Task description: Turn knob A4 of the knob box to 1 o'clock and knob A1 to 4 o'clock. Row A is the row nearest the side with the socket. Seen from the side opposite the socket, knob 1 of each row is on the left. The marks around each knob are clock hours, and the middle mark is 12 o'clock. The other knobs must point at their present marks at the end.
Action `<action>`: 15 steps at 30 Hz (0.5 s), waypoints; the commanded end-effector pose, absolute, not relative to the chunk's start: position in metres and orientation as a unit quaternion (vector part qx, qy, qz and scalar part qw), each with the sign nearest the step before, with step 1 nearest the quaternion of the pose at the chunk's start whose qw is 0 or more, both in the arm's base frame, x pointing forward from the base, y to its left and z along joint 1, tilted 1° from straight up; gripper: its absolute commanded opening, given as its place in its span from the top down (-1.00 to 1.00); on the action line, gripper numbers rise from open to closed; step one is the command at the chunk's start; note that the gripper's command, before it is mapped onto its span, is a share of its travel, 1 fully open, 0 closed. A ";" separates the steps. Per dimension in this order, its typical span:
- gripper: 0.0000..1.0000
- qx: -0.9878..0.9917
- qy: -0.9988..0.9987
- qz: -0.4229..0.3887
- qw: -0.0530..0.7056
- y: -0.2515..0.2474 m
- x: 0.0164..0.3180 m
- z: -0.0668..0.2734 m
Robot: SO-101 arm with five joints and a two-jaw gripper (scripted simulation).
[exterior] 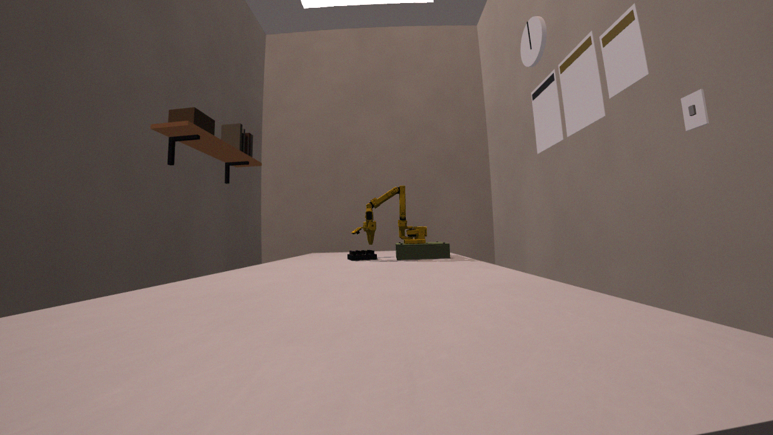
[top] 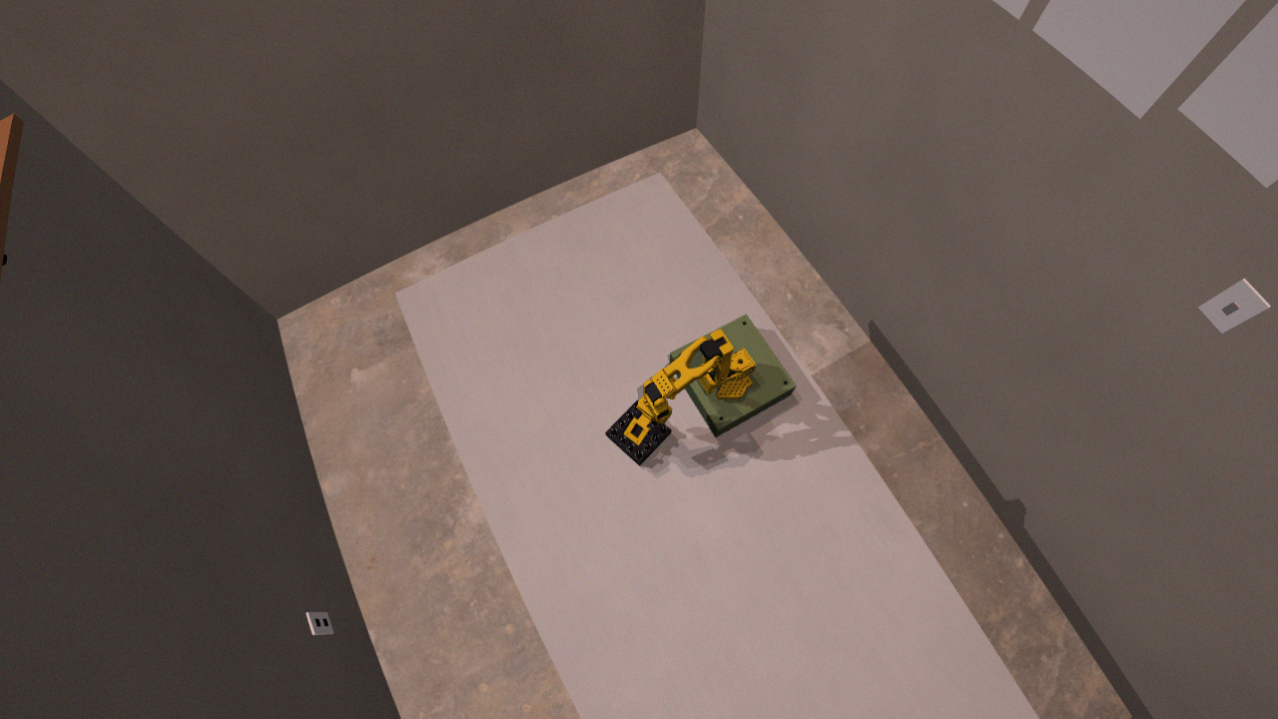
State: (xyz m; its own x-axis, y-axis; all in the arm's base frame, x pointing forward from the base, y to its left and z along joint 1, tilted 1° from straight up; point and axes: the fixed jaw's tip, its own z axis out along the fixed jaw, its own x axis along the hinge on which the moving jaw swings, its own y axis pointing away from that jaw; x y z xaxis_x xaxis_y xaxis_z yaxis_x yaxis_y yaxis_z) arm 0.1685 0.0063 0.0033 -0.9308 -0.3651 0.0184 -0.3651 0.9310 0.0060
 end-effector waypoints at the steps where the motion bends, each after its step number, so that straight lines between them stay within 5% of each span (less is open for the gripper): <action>1: 0.82 0.098 -0.995 -0.001 0.007 0.003 0.169 0.004; 15: 0.81 -0.112 -0.994 0.000 0.007 -0.005 0.171 0.004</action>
